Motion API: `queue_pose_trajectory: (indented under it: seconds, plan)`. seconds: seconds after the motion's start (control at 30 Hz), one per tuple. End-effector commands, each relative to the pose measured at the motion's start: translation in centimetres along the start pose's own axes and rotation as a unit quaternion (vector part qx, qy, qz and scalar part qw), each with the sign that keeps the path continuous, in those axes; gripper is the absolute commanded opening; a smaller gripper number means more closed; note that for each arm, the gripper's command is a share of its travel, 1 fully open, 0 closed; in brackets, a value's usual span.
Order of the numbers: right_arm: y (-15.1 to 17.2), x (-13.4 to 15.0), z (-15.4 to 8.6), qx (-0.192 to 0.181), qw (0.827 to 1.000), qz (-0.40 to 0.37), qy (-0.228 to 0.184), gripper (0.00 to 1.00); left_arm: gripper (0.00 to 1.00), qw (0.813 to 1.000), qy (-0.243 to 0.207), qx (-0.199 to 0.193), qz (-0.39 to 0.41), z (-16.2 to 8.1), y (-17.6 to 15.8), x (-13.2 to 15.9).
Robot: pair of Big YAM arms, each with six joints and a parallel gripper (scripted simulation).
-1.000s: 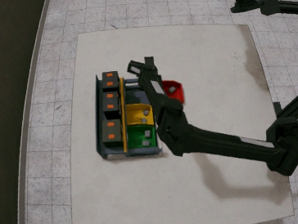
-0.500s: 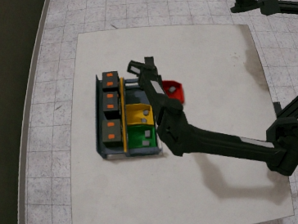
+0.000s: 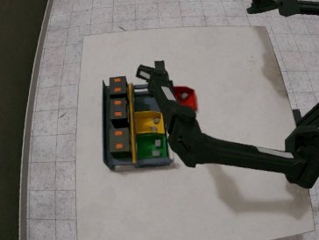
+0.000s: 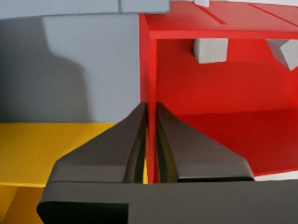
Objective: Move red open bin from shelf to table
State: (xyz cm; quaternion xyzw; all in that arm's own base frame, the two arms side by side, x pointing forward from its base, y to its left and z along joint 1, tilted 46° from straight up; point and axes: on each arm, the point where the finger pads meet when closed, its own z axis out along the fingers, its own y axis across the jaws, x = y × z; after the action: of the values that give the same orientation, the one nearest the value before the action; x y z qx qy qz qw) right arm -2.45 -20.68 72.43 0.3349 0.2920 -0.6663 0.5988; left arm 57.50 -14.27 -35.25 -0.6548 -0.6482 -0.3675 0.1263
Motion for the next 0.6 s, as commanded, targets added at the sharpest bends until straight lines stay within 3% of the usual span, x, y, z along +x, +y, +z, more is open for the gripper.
queue_pose_trajectory:
  seconds: [0.0,0.57]
  plan:
    - [-0.18,-3.87,-0.62,0.002,1.0,-0.01,-0.028,1.0,0.07,1.0,-0.007,-0.012,-0.015,-1.16,2.88,0.28]
    - [-0.18,-3.87,-0.62,0.002,1.0,-0.01,-0.028,1.0,0.06,1.0,-0.008,-0.012,-0.015,-1.11,2.82,0.17]
